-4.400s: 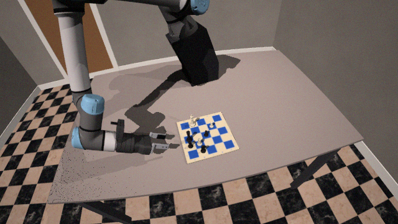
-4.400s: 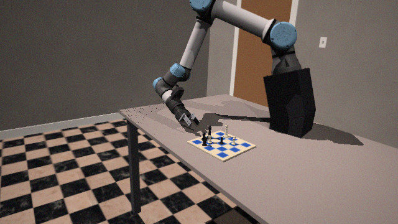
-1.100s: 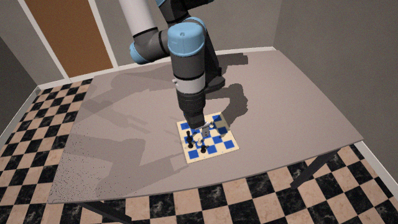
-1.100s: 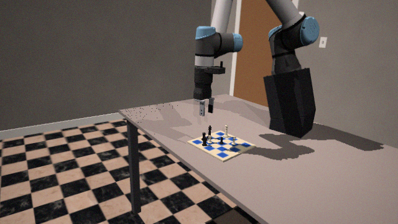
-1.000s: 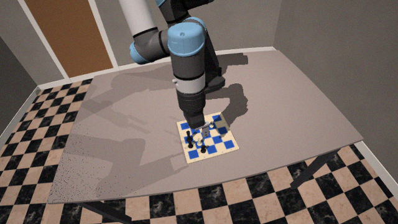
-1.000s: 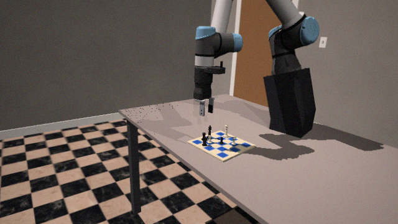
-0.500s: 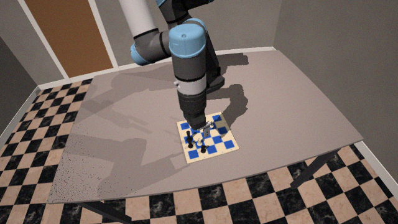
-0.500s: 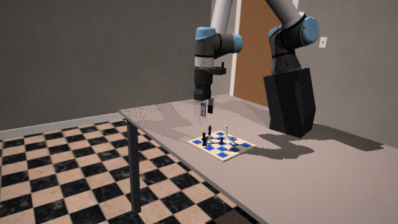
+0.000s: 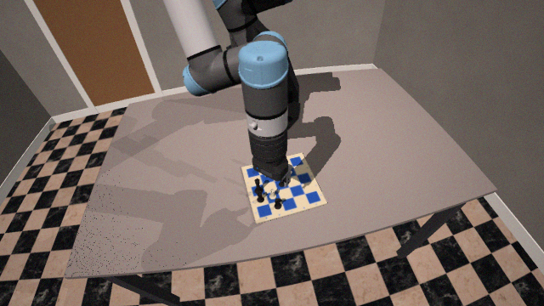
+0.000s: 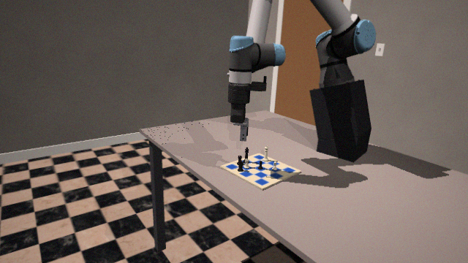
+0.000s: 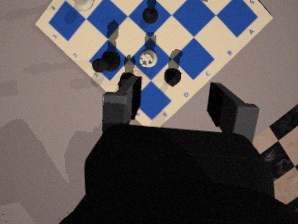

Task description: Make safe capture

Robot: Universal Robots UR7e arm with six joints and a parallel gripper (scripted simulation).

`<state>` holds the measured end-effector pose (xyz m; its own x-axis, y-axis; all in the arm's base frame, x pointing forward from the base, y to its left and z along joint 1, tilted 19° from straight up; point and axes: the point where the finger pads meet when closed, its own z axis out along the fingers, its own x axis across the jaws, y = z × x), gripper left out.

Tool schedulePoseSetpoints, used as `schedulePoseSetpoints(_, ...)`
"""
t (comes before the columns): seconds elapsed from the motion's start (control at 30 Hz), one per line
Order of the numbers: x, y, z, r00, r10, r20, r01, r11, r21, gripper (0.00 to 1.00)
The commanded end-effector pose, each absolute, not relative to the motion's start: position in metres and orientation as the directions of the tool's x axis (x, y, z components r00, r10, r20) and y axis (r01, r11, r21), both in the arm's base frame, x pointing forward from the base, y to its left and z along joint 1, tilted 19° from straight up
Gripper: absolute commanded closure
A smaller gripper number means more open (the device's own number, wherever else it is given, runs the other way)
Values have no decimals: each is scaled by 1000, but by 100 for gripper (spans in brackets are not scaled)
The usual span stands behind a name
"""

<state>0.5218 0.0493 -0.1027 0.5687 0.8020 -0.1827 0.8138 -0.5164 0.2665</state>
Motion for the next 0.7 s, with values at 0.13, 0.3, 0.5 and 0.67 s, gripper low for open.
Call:
schedulePoseSetpoints(0.13, 523, 46, -111, 251, 933, -258, 960, -206, 190, 0)
schedulePoseSetpoints(0.3, 524, 44, -117, 39, 956, -292, 992, -1, 130, 0)
schedulePoseSetpoints(0.5, 526, 42, -120, -109, 945, -308, 986, 141, 85, 0)
schedulePoseSetpoints(0.67, 528, 41, -124, -250, 915, -317, 960, 276, 39, 0)
